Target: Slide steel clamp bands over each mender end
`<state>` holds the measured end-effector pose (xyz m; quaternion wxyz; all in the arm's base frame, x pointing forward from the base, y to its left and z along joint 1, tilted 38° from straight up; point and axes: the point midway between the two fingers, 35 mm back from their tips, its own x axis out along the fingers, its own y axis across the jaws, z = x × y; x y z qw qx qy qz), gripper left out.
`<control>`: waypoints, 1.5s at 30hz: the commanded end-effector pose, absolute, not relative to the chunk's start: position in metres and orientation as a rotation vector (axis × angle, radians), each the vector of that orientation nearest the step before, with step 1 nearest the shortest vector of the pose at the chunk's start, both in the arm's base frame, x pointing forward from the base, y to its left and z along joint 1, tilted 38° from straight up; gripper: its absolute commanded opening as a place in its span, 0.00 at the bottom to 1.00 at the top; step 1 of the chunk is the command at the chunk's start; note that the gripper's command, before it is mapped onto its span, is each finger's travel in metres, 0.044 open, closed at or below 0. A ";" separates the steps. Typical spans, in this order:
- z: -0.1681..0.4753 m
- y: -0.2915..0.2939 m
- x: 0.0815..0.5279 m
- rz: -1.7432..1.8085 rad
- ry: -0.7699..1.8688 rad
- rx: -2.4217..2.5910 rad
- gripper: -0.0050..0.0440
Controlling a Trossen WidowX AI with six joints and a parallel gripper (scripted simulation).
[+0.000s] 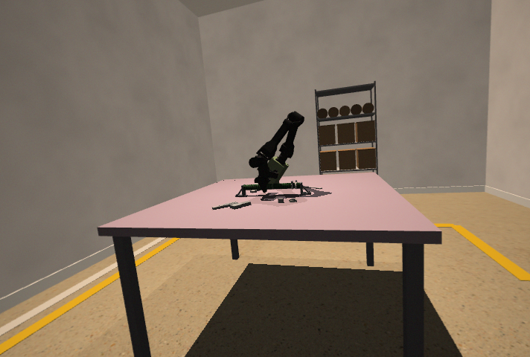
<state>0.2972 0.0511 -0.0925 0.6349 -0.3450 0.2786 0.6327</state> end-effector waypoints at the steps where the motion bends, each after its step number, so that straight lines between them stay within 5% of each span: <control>1: -0.093 0.052 0.297 1.445 0.637 -0.783 0.30; 4: -0.093 0.052 0.297 1.445 0.637 -0.783 0.44; 6: -0.093 0.052 0.297 1.445 0.637 -0.783 0.44; 18: -0.092 0.050 0.297 1.445 0.638 -0.783 1.00; 26: -0.072 0.005 0.297 1.445 0.637 -0.783 1.00; 45: -0.100 0.027 0.299 1.445 0.638 -0.783 1.00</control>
